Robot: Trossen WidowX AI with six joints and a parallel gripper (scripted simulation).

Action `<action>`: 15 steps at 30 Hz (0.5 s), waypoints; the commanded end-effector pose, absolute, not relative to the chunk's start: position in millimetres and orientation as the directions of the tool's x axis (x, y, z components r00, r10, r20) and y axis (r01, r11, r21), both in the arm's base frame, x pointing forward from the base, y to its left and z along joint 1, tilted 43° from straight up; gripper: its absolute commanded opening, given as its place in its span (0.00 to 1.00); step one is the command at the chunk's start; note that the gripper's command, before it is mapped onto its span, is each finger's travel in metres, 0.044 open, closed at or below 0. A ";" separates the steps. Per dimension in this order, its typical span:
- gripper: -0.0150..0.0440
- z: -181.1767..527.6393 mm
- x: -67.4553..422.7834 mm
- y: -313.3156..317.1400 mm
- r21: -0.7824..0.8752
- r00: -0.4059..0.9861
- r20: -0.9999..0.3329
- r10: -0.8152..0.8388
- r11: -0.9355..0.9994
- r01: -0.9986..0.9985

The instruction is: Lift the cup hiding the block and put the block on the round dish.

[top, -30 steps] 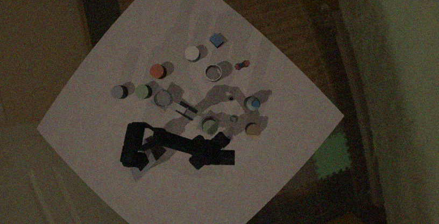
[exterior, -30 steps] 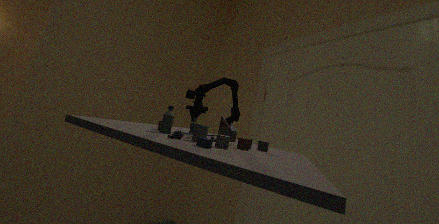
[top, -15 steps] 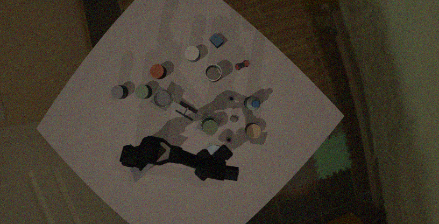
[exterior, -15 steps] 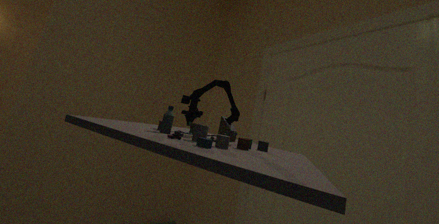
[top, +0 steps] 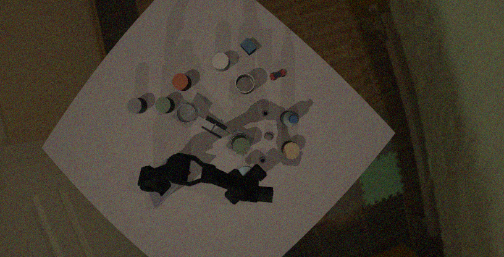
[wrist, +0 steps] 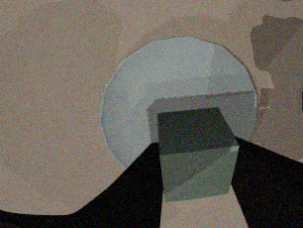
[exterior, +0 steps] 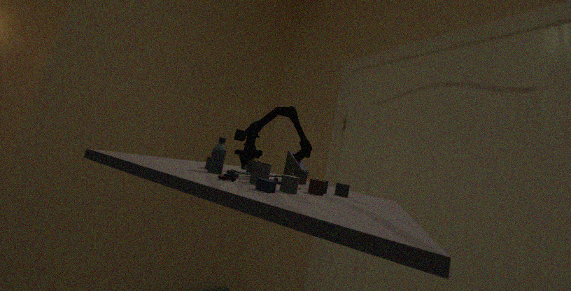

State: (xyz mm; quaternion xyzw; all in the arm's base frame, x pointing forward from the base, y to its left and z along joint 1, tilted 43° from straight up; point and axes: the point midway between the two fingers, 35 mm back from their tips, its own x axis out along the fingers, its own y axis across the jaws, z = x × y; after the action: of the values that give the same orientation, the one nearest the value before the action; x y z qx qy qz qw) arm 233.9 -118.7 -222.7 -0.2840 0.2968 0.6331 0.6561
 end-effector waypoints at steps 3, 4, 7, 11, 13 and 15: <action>0.25 -229.8 233.7 -110.7 0.008 0.022 -0.745 0.666 0.042 -0.999; 0.25 -231.1 233.8 -109.6 0.008 0.022 -0.745 0.667 0.042 -0.999; 0.25 -234.7 233.8 -106.2 0.008 0.022 -0.745 0.667 0.041 -0.999; 0.30 -233.4 233.5 -108.1 0.006 0.020 -0.747 0.664 0.037 -0.999; 0.39 -233.4 233.5 -108.1 0.006 0.020 -0.747 0.664 0.037 -0.999; 0.48 -233.4 233.5 -108.1 0.006 0.020 -0.747 0.664 0.037 -0.999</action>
State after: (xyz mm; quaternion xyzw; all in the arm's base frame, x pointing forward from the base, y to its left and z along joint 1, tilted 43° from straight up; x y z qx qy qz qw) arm 233.2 -107.8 -233.8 -0.2813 0.2974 0.6340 0.6561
